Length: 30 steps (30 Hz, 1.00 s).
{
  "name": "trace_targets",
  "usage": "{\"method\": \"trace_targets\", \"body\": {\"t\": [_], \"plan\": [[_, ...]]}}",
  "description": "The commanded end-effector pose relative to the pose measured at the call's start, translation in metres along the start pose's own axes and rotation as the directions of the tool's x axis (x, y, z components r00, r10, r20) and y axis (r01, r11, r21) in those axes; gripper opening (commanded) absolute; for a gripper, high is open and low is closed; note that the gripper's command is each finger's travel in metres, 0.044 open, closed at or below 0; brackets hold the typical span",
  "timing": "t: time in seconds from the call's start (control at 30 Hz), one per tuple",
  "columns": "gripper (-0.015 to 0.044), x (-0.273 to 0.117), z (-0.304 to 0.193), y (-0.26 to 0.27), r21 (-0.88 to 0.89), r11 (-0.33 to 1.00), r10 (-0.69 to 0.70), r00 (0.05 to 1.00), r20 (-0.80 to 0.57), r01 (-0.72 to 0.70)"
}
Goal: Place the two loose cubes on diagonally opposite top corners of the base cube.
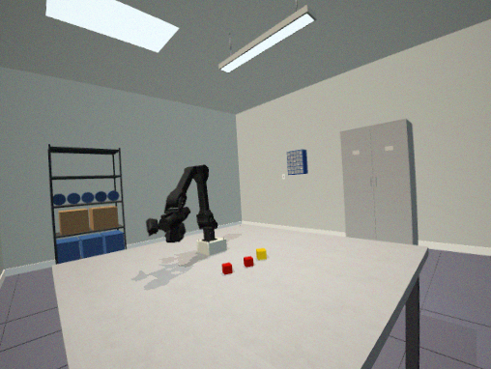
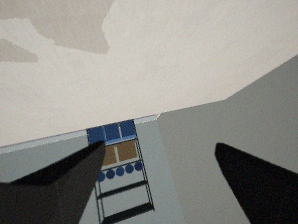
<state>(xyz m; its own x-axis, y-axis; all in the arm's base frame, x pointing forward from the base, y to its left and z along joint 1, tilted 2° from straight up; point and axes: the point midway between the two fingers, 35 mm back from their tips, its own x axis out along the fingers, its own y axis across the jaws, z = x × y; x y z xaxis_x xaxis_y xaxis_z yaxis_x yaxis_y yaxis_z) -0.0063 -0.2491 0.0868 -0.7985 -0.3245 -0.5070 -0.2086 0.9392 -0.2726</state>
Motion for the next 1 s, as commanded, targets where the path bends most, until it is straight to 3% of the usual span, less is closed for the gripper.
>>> {"method": "trace_targets", "body": {"t": [0.0, 0.13, 0.57, 0.97], "plan": [[0.0374, -0.001, 0.001, 0.000, -0.002, 1.000, -0.002, 1.000, 0.005, 0.002], [0.0269, -0.024, 0.023, -0.007, -0.050, 0.998, -0.033, 0.994, 0.106, 0.038], [0.0265, -0.136, 0.102, 0.003, -0.262, 0.940, -0.068, 0.875, 0.480, 0.217], [0.0265, -0.249, 0.146, 0.069, -0.453, 0.784, 0.049, 0.686, 0.726, 0.424]]}}
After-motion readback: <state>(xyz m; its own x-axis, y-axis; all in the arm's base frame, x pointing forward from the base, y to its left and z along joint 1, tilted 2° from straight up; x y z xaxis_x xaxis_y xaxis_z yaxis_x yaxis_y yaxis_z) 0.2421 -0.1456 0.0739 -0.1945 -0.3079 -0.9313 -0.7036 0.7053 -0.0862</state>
